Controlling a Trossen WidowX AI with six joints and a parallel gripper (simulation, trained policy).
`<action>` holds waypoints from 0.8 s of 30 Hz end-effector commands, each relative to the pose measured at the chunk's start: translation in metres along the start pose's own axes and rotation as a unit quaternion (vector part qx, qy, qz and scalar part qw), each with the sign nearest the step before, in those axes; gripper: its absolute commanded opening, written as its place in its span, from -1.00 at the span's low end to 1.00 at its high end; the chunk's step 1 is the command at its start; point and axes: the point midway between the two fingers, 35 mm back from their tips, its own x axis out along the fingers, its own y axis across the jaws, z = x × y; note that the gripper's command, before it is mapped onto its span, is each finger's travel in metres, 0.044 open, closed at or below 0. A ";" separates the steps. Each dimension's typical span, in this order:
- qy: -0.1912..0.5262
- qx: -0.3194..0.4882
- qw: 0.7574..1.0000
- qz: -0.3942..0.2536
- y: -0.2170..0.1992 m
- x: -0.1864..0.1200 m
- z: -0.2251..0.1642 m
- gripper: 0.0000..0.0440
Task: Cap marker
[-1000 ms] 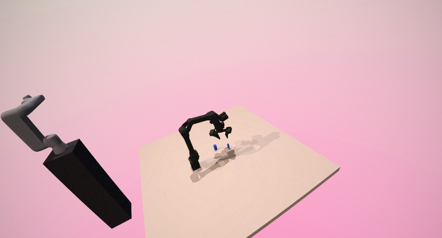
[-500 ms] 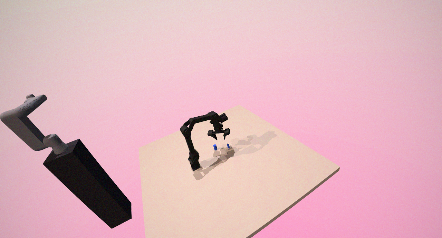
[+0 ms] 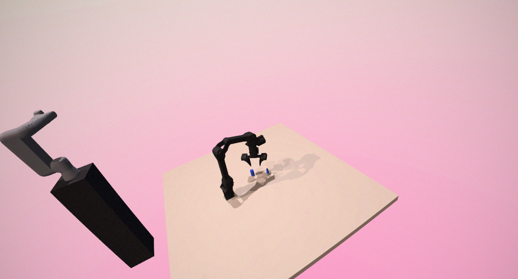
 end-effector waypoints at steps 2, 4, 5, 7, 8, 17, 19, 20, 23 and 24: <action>0.014 -0.008 1.000 0.020 0.009 0.010 0.001 0.50; 0.018 -0.012 0.999 0.025 0.012 0.013 0.001 0.50; 0.020 -0.014 0.999 0.027 0.013 0.015 0.001 0.49; 0.024 -0.019 0.999 0.032 0.016 0.018 0.001 0.49; 0.026 -0.021 0.999 0.034 0.018 0.019 0.001 0.48; 0.038 -0.042 0.997 0.049 0.028 0.034 0.002 0.43; 0.040 -0.047 0.997 0.051 0.030 0.037 0.002 0.42; 0.041 -0.049 0.997 0.053 0.031 0.039 0.002 0.41; 0.044 -0.056 0.996 0.056 0.033 0.046 0.002 0.39; 0.044 -0.058 0.996 0.058 0.034 0.048 0.002 0.38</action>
